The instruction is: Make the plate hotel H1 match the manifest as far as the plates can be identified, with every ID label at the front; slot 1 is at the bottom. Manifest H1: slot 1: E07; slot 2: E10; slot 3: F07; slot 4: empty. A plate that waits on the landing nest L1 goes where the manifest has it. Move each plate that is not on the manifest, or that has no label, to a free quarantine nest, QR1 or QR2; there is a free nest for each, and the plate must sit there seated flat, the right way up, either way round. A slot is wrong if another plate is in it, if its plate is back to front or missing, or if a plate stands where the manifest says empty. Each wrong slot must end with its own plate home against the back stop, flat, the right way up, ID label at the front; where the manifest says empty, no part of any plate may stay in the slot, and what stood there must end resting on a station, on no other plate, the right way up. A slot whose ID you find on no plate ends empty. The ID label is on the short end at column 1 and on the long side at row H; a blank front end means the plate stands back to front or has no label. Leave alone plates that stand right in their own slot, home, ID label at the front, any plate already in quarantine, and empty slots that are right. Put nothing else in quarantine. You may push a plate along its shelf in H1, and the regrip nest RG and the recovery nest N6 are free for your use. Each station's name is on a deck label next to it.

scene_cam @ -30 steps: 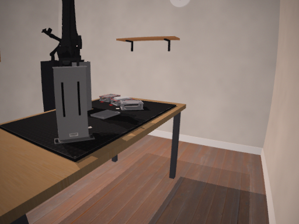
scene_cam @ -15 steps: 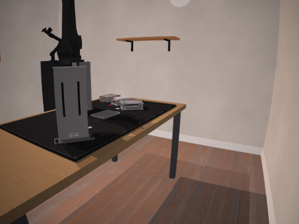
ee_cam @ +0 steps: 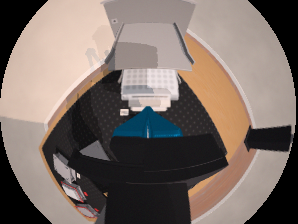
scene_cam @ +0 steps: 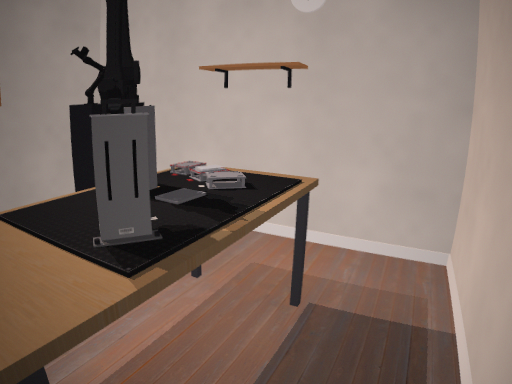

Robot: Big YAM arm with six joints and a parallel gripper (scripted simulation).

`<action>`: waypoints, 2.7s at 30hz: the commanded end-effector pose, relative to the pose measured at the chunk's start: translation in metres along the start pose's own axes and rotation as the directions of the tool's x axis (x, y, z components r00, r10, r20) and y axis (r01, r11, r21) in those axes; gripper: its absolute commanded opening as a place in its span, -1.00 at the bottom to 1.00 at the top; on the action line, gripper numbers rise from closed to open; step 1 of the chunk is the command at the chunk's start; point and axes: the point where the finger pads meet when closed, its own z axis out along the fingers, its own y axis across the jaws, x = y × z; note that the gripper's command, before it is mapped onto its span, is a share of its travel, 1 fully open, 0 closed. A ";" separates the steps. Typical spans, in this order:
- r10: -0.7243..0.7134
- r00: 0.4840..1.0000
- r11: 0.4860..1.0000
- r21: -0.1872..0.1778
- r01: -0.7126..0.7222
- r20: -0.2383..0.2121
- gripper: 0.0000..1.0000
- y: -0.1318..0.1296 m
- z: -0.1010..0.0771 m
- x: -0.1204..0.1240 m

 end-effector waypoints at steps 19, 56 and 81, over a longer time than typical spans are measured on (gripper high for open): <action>-0.010 0.999 1.000 0.017 0.010 0.034 -1.00 -0.009 -0.028 0.012; -0.004 1.000 1.000 0.009 0.003 0.005 -1.00 -0.004 -0.066 0.063; -0.003 1.000 1.000 0.007 0.003 0.012 -1.00 -0.003 -0.065 0.057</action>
